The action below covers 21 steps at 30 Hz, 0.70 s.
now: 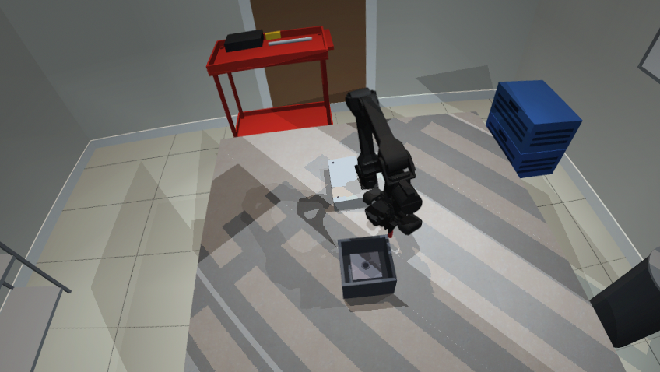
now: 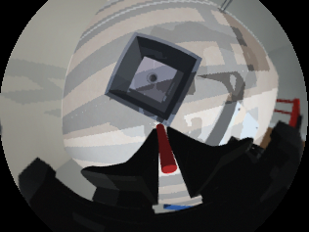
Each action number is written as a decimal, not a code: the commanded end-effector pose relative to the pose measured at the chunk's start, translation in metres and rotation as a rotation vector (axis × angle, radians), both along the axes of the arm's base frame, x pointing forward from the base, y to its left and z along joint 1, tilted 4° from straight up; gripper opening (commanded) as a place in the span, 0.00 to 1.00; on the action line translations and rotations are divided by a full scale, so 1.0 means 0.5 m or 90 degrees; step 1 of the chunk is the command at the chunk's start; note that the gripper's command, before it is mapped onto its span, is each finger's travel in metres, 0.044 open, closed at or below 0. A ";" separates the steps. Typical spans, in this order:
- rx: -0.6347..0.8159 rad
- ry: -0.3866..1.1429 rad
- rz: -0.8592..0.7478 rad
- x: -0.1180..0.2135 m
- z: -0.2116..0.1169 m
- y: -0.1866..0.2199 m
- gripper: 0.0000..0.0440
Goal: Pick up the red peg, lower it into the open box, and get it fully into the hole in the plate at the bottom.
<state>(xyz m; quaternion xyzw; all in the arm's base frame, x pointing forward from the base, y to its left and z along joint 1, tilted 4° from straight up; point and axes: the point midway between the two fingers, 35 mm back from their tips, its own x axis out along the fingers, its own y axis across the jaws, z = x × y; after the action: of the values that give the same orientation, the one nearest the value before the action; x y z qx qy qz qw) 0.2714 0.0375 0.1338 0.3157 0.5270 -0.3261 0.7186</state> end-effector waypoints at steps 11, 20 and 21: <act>0.003 -0.018 -0.050 0.069 -0.007 -0.081 0.00; 0.010 -0.019 -0.082 0.107 -0.027 -0.133 0.01; 0.012 -0.018 -0.084 0.110 -0.030 -0.138 0.01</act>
<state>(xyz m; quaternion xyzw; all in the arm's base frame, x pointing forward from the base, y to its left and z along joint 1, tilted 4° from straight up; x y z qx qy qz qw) 0.3209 -0.0273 0.1220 0.3587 0.4963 -0.3635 0.7020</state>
